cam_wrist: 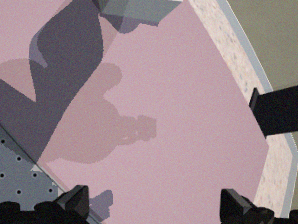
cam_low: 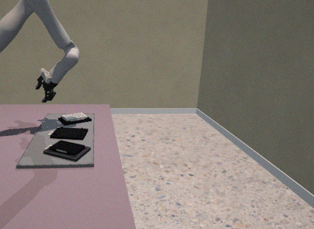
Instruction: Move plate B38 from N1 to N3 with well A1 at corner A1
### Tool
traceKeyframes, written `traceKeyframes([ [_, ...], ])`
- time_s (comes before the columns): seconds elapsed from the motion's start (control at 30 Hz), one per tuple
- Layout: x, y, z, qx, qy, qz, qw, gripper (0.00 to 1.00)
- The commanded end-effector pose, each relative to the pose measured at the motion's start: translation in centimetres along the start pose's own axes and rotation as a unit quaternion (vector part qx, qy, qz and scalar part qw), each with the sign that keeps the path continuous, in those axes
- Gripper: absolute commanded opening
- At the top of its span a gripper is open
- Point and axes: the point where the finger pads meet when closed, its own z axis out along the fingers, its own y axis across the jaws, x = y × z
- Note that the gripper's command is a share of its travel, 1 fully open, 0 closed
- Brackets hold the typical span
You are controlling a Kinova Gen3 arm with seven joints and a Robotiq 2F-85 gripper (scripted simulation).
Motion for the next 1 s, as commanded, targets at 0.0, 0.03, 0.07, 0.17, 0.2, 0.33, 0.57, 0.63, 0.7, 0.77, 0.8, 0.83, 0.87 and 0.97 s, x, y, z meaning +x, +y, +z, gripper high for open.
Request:
traceKeyframes([
  [0.0,0.0,0.0,0.0,0.000,0.000,0.000,1.000,1.00],
  [0.03,0.0,0.0,0.0,0.000,0.000,0.000,1.000,1.00],
  [0.07,0.0,0.0,0.0,0.000,0.000,0.000,1.000,1.00],
  [0.17,0.0,0.0,0.0,0.000,0.000,0.000,1.000,1.00],
  [0.2,0.0,0.0,0.0,0.000,0.000,0.000,1.000,1.00],
  [0.33,0.0,0.0,0.0,0.000,0.000,0.000,1.000,1.00],
  [0.57,-0.4,-0.5,-0.2,0.010,-0.004,0.004,1.000,1.00],
  [0.63,-0.8,-0.8,-0.4,0.019,-0.009,0.007,1.000,1.00],
  [0.7,-1.2,-1.1,-0.5,0.028,-0.013,0.011,0.999,1.00],
  [0.77,-1.6,-1.4,-0.6,0.036,-0.017,0.015,0.999,1.00],
  [0.8,-1.8,-1.6,-0.7,0.040,-0.019,0.017,0.999,1.00],
  [0.83,-2.0,-1.7,-0.7,0.044,-0.021,0.019,0.999,1.00],
  [0.87,-2.1,-1.9,-0.8,0.049,-0.023,0.020,0.998,1.00],
  [0.97,-2.7,-2.3,-0.9,0.061,-0.029,0.026,0.997,1.00],
])
